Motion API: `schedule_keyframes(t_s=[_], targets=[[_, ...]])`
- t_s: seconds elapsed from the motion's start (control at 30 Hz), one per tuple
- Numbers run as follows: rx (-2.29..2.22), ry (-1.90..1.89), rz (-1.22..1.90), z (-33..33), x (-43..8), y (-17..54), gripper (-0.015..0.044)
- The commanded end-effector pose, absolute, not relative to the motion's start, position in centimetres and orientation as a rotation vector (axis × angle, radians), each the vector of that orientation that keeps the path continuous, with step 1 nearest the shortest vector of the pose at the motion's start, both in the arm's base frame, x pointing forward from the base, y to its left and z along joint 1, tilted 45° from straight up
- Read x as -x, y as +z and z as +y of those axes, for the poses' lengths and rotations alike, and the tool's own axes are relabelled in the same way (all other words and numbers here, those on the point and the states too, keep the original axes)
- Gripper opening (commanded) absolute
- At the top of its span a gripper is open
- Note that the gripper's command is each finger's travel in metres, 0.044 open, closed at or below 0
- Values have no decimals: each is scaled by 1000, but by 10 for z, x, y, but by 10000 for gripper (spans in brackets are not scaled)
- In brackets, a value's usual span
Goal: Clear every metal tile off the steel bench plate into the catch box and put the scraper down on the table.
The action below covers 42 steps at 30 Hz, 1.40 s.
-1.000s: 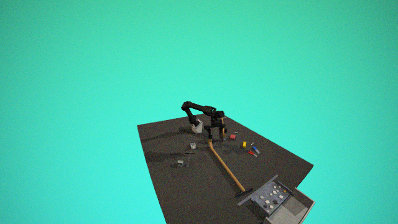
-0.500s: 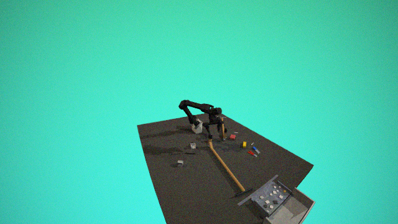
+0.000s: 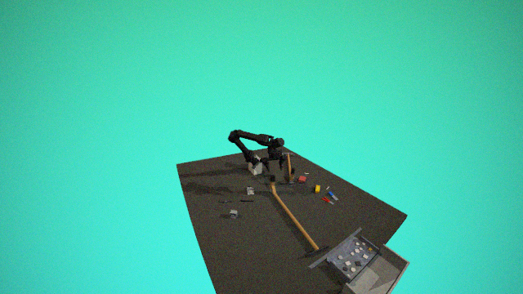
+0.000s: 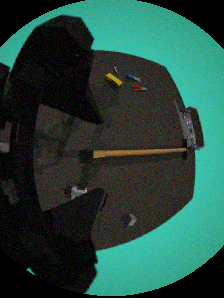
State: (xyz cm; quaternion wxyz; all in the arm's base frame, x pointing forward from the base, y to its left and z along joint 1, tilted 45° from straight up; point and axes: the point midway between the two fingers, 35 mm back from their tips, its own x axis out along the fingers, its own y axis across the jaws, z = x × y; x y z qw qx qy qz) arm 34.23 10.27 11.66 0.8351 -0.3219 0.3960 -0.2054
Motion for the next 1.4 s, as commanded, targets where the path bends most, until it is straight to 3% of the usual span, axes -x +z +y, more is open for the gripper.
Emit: schedule_keyframes(t_s=[0.0, 0.6, 1.37], targets=[[684, -427, 819, 101, -329, 116, 440], [696, -384, 761, 93, -287, 107, 440], [697, -384, 761, 66, -291, 77, 440]])
